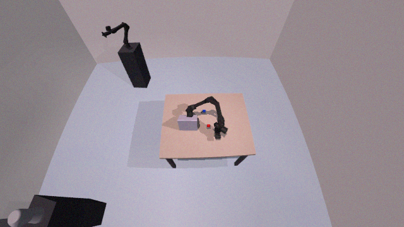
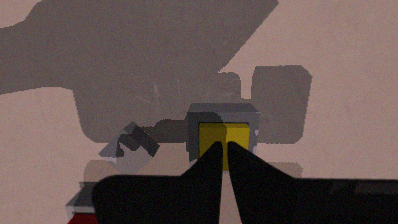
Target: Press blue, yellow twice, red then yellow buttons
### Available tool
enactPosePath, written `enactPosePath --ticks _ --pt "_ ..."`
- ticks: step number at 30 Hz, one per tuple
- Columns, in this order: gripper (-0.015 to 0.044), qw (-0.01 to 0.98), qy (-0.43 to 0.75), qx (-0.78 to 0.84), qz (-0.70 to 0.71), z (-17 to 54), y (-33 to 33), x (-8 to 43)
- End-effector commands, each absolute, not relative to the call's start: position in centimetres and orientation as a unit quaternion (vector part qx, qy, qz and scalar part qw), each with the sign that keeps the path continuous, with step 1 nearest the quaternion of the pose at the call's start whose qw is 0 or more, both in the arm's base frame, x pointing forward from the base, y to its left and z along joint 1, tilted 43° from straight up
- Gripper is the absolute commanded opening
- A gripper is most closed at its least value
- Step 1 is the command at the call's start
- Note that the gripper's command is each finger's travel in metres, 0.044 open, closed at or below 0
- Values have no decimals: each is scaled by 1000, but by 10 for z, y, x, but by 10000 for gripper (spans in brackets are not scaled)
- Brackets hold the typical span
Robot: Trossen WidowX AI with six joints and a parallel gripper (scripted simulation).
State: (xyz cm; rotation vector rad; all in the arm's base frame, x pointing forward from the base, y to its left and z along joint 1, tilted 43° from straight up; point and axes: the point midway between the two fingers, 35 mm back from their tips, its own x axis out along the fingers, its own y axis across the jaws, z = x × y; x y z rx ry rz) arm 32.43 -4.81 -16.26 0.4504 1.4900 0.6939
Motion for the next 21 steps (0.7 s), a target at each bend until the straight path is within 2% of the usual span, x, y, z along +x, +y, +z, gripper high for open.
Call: enactPosePath --ticks 1,21 --pt "20 656 660 204 305 -164 -47 323" --pt "20 656 660 203 304 -130 -78 326"
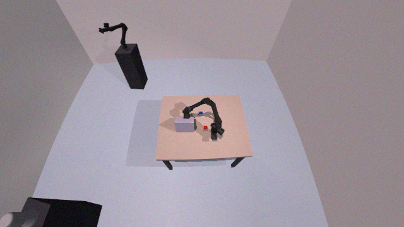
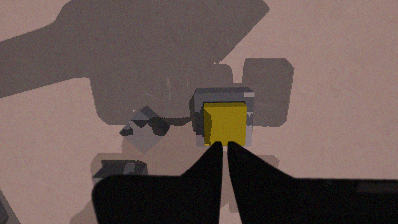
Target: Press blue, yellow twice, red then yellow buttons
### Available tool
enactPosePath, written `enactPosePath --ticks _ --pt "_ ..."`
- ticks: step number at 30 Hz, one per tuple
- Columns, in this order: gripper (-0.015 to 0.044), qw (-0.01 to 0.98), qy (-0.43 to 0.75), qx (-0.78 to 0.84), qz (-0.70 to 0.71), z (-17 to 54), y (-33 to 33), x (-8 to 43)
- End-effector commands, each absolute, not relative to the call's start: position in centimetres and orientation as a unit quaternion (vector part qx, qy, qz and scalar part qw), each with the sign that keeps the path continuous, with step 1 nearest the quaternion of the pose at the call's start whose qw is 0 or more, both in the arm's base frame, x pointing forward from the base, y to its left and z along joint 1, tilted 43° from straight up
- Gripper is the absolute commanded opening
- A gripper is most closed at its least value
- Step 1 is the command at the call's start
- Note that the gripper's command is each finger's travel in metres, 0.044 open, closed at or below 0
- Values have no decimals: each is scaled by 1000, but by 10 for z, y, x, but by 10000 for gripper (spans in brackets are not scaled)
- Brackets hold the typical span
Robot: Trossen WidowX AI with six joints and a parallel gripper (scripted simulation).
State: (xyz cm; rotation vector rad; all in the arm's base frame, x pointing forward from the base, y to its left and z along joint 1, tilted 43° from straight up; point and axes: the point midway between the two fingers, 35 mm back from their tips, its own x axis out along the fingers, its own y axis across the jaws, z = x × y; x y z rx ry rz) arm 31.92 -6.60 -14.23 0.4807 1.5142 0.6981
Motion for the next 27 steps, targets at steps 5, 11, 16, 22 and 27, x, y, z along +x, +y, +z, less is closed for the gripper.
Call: enactPosePath --ticks 5,11,16,22,27 --pt "20 656 660 203 304 -94 -111 328" --pt "20 656 661 203 304 -85 -104 319" --pt "20 655 661 204 304 -55 -79 284" --pt "20 653 662 205 305 -29 -47 236" --pt "20 653 662 205 305 -27 -43 230"
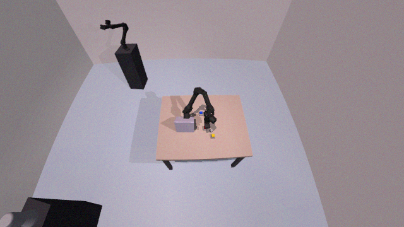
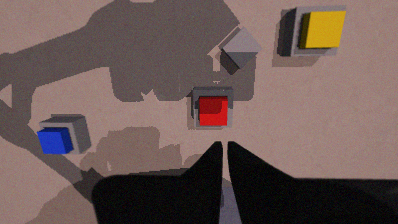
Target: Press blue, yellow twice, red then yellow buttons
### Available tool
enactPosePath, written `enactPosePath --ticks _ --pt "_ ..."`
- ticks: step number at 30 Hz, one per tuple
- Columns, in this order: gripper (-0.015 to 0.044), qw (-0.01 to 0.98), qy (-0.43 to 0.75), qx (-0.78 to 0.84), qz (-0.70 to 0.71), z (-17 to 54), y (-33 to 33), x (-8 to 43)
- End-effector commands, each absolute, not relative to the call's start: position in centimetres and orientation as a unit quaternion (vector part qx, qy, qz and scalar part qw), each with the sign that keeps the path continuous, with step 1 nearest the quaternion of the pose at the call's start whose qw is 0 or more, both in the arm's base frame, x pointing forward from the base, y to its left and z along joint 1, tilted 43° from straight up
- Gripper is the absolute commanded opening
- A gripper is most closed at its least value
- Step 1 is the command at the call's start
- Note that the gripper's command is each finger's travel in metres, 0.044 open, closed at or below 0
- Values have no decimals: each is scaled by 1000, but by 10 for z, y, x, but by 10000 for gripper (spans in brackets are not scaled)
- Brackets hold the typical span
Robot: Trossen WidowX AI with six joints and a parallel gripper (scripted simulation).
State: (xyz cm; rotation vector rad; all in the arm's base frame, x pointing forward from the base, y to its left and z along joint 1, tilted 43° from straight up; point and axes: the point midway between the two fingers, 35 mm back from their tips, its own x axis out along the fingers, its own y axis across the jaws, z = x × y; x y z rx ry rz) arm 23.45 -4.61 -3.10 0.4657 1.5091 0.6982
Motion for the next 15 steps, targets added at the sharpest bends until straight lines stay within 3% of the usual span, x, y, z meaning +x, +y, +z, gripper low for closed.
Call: enactPosePath --ticks 1,6,15 --pt "20 653 662 205 305 -29 -41 230" --pt "20 653 661 206 306 -71 -3 227" --pt "20 653 661 206 306 -77 3 226"
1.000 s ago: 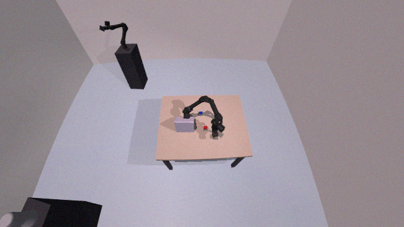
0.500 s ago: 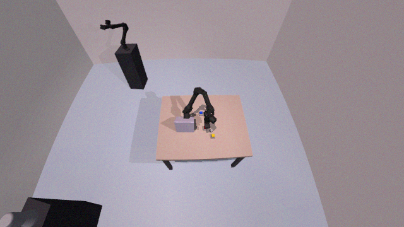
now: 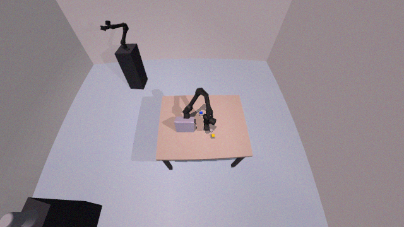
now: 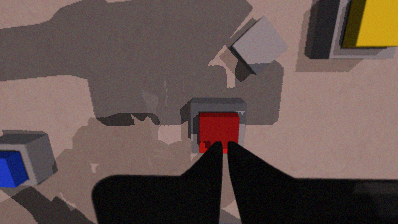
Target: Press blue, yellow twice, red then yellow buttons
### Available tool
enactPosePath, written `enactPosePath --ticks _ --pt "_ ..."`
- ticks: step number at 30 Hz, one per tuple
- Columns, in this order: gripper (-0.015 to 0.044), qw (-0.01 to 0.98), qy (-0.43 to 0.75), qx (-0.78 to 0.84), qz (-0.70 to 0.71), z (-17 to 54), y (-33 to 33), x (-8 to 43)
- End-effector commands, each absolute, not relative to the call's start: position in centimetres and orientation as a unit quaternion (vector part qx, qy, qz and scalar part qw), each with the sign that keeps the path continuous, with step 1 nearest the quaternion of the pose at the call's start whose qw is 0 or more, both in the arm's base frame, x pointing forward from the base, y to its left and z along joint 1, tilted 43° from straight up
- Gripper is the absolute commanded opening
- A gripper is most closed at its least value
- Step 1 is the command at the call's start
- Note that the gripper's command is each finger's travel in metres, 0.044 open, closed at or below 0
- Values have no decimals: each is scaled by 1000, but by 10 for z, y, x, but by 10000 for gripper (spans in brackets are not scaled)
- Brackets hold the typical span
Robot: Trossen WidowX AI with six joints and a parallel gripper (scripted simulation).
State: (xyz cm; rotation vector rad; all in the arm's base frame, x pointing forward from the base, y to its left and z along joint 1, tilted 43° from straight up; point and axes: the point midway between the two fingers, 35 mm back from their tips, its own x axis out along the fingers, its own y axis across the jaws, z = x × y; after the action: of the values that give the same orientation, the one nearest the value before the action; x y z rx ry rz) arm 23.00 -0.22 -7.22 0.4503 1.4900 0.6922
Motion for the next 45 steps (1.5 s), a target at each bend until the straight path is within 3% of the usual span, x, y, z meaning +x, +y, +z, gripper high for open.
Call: enactPosePath --ticks 1,45 --pt "20 653 661 206 306 -78 4 226" --pt "20 656 660 202 306 -88 13 227"
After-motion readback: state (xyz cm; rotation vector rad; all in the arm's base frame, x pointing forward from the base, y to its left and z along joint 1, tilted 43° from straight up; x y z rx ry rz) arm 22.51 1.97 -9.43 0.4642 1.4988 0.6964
